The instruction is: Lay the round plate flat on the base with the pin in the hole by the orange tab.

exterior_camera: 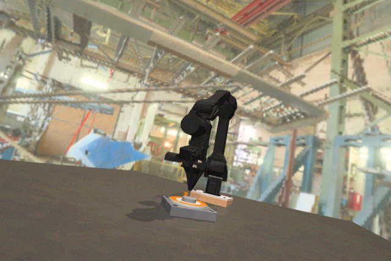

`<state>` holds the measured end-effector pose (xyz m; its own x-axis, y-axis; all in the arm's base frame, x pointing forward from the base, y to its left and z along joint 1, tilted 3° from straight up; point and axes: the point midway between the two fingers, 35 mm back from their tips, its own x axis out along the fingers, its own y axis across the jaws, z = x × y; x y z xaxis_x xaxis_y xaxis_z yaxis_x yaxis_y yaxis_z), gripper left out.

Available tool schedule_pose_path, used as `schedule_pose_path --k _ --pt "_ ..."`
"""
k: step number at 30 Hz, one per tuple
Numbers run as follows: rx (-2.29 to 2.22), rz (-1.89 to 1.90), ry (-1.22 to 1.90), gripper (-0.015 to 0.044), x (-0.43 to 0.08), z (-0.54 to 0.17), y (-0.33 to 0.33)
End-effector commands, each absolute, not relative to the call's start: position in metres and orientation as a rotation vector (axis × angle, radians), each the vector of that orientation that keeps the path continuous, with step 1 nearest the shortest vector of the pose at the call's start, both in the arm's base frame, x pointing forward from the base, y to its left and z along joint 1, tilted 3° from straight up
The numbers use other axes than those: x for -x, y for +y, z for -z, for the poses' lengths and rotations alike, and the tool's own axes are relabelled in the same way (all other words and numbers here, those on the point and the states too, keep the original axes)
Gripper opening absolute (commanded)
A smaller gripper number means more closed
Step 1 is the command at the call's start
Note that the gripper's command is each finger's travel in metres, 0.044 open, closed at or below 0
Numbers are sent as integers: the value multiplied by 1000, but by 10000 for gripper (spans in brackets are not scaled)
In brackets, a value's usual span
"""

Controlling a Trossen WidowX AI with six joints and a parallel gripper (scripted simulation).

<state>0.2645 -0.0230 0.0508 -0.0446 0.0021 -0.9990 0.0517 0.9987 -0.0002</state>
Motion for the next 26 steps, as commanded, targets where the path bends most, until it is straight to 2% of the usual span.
schedule_pose_path --k 1,26 --pt "-36 41 1603 0 -267 -72 -23" --pt "-39 39 1603 0 -267 -76 -23"
